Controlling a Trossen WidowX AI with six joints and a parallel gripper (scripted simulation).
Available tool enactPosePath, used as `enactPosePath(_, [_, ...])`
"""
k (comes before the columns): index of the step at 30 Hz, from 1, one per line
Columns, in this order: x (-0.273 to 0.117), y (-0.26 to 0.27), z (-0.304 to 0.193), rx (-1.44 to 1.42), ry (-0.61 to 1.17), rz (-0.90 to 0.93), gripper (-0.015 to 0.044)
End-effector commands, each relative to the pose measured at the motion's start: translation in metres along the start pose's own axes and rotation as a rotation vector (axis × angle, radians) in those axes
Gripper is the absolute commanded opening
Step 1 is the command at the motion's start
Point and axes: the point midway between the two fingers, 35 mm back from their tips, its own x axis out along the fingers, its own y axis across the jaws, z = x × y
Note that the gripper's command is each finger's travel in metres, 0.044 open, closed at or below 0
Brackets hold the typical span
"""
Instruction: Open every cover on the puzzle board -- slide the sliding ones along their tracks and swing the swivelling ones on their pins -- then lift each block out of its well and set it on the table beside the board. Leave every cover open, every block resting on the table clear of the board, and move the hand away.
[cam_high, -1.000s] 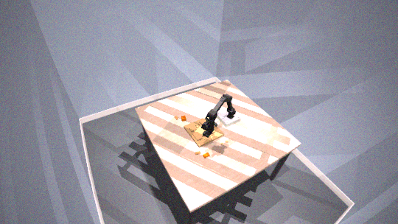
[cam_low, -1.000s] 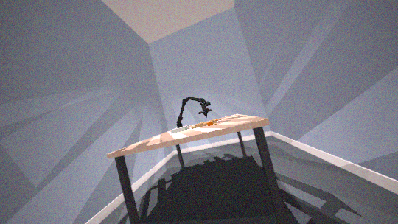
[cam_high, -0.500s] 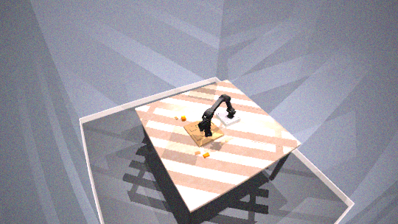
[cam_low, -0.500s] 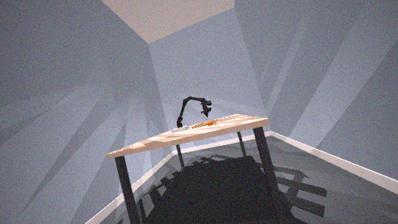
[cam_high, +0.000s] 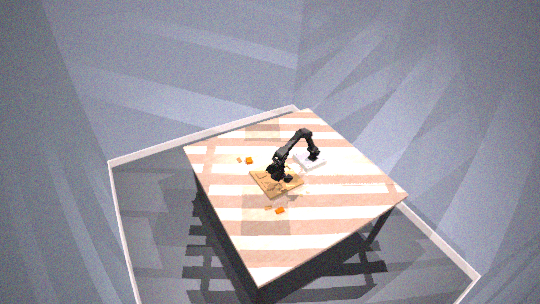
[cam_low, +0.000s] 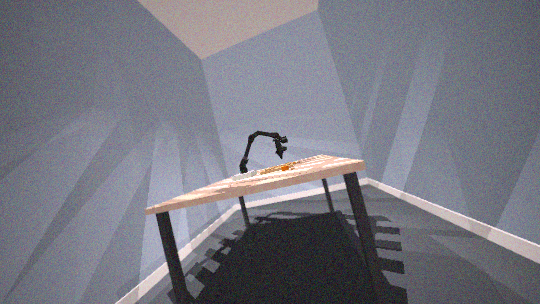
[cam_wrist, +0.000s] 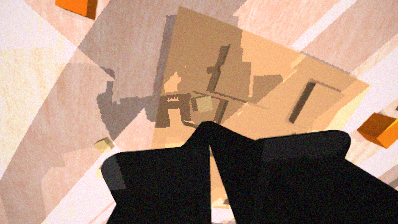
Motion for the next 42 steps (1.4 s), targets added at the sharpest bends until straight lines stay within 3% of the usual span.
enactPosePath(1, [-0.001, -0.003, 0.001, -0.124, 0.000, -0.003, 0.0000])
enactPosePath(9, [0.004, -0.003, 0.001, -0.124, 0.000, -0.003, 0.0000])
enactPosePath(20, [0.049, -0.005, 0.002, -0.124, 0.000, -0.003, 0.0000])
enactPosePath(42, [0.062, -0.005, 0.000, -0.124, 0.000, -0.003, 0.0000])
